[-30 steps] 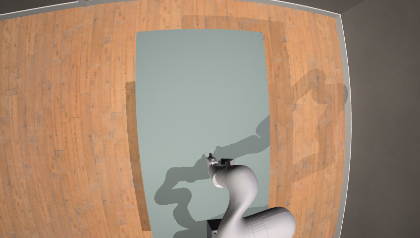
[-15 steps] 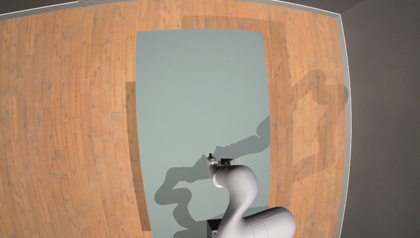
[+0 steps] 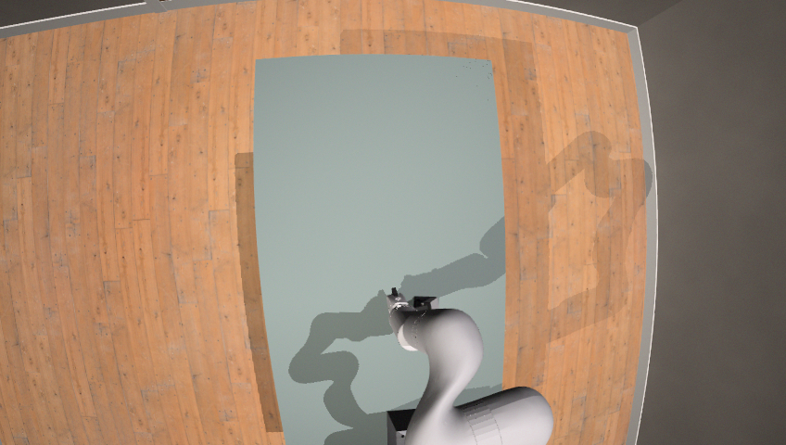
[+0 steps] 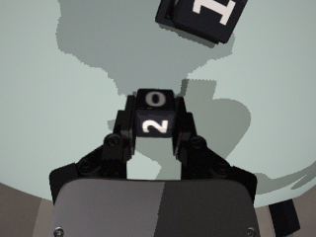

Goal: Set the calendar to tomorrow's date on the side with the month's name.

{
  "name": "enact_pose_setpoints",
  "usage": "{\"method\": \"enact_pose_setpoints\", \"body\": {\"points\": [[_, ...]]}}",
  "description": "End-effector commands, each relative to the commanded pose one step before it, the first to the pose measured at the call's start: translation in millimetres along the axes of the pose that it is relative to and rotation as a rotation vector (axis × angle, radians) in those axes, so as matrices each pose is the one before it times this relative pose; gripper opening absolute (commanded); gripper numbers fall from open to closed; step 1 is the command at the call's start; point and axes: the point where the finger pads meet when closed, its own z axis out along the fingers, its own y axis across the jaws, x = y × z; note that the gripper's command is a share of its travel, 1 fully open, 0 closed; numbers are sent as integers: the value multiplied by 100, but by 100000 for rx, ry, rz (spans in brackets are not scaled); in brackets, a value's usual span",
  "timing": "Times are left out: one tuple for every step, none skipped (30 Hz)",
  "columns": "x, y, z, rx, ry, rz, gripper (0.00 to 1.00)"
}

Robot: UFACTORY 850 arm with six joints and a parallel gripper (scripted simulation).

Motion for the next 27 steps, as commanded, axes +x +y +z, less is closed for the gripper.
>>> {"method": "enact_pose_setpoints", "body": {"points": [[0, -69, -33, 122, 1, 2, 27], [0, 0, 0, 0, 0, 0, 27], [0, 0, 0, 0, 0, 0, 27], [0, 0, 0, 0, 0, 0, 27], [0, 0, 0, 0, 0, 0, 27], [0, 0, 0, 0, 0, 0, 27], [0, 0, 0, 0, 0, 0, 27], [0, 0, 0, 0, 0, 0, 27], [0, 0, 0, 0, 0, 0, 27], [0, 0, 0, 0, 0, 0, 27], [0, 0, 0, 0, 0, 0, 27], [0, 0, 0, 0, 0, 0, 27], [0, 0, 0, 0, 0, 0, 27], [0, 0, 0, 0, 0, 0, 27], [0, 0, 0, 0, 0, 0, 27], [0, 0, 0, 0, 0, 0, 27], [0, 0, 0, 0, 0, 0, 27], [0, 0, 0, 0, 0, 0, 27], [0, 0, 0, 0, 0, 0, 27], [0, 0, 0, 0, 0, 0, 27], [0, 0, 0, 0, 0, 0, 27], [0, 0, 0, 0, 0, 0, 27], [0, 0, 0, 0, 0, 0, 27], [0, 0, -7, 0, 0, 0, 27], [0, 0, -45, 0, 0, 0, 27], [0, 0, -112, 0, 0, 0, 27], [0, 0, -199, 0, 0, 0, 27]]}}
